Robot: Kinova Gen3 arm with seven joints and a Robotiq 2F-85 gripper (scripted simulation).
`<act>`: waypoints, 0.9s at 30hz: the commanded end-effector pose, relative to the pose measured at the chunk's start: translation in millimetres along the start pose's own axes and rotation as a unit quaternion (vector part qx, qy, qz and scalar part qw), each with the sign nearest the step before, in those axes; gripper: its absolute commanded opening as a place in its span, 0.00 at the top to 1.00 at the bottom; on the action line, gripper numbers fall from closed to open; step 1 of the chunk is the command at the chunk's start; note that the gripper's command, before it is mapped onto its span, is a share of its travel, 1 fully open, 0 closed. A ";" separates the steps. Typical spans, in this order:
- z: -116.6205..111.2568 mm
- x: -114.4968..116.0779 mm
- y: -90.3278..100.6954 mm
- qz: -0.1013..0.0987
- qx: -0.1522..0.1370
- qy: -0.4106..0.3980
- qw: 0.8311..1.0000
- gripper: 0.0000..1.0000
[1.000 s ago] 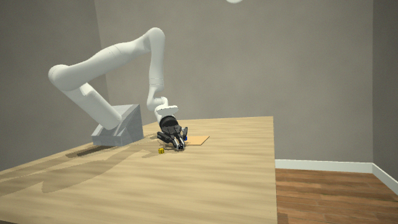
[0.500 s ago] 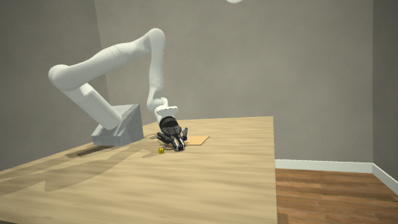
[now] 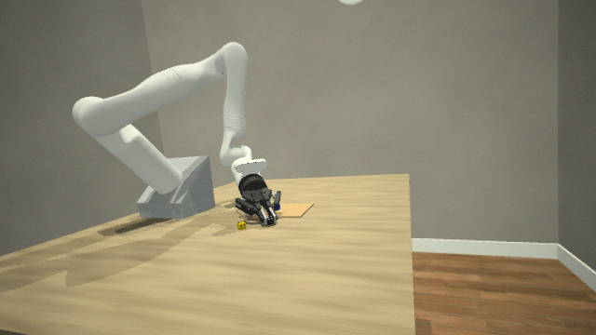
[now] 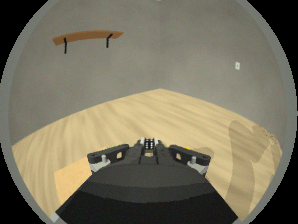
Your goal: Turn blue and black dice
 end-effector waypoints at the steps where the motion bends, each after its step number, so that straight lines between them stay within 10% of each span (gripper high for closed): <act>1: -0.6 -0.4 0.2 0.000 0.000 -0.001 1.000 0.89; 27: -0.6 -0.4 0.2 0.000 0.000 -0.001 1.000 0.69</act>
Point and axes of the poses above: the point where the finger pads meet when closed, its own y axis back along the fingers, its own x axis across the jaws, z = x × y, the point moved 6 cm from there along y, back along the fingers, and after that the axes turned 3 degrees about -y, right-handed, at the moved point
